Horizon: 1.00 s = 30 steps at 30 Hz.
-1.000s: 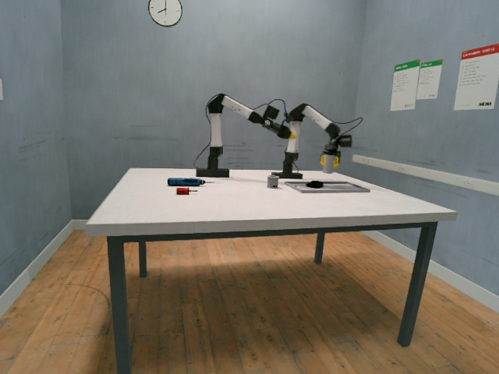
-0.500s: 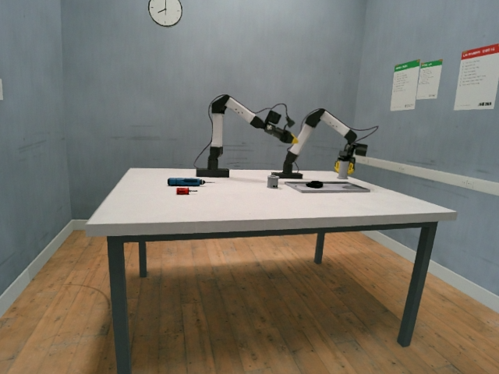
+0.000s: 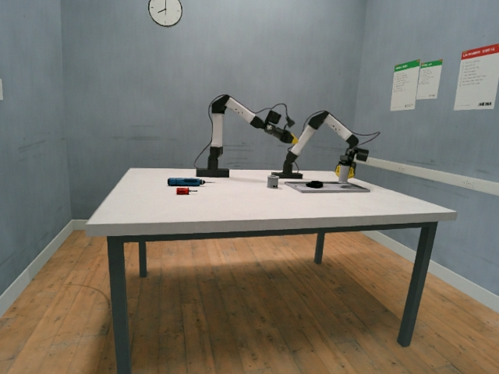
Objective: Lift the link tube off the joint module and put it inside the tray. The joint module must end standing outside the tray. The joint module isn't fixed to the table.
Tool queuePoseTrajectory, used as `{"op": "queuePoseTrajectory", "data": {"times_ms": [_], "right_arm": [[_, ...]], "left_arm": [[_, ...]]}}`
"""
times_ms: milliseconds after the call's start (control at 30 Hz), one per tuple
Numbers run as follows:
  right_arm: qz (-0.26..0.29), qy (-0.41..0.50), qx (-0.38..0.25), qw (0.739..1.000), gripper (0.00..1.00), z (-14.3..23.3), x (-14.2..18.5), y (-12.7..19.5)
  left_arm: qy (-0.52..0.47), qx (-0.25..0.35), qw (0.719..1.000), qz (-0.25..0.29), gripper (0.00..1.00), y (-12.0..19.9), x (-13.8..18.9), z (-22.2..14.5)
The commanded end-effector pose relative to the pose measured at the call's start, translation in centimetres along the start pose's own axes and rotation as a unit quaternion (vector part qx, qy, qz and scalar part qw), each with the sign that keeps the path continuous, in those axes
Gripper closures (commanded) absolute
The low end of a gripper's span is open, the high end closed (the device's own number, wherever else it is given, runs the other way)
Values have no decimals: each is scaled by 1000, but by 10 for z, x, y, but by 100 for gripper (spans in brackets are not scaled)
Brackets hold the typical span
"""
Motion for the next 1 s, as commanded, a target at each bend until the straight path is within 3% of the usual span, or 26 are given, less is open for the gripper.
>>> {"op": "queuePoseTrajectory", "data": {"times_ms": [0,167,500,600,833,967], "right_arm": [[-10,-1,0,1000,0,0,-7,2],[-10,-1,0,1000,0,0,-7,2],[-10,-1,0,1000,0,0,-7,2],[-10,-1,0,1000,0,0,-7,2],[-10,-1,0,1000,0,0,-7,2],[-10,-1,0,1000,0,0,-7,2]], "left_arm": [[-6,-5,1000,-14,59,-8,5,1],[-12,-14,1000,-11,59,-8,5,13],[-4,-7,1000,-13,59,-19,13,1],[-13,-13,1000,-7,25,0,11,4],[-19,-18,1000,2,23,49,9,5],[-11,-9,1000,-2,23,55,13,3]]}}
Point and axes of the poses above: on each arm, the point where the finger pads meet when closed, its own y axis back along the fingers, its own z axis across the jaws, x = y × z, the point moved 1 cm from there along y, back along the fingers, and after that the axes turned 9 degrees about -y, right-handed, at the moved point
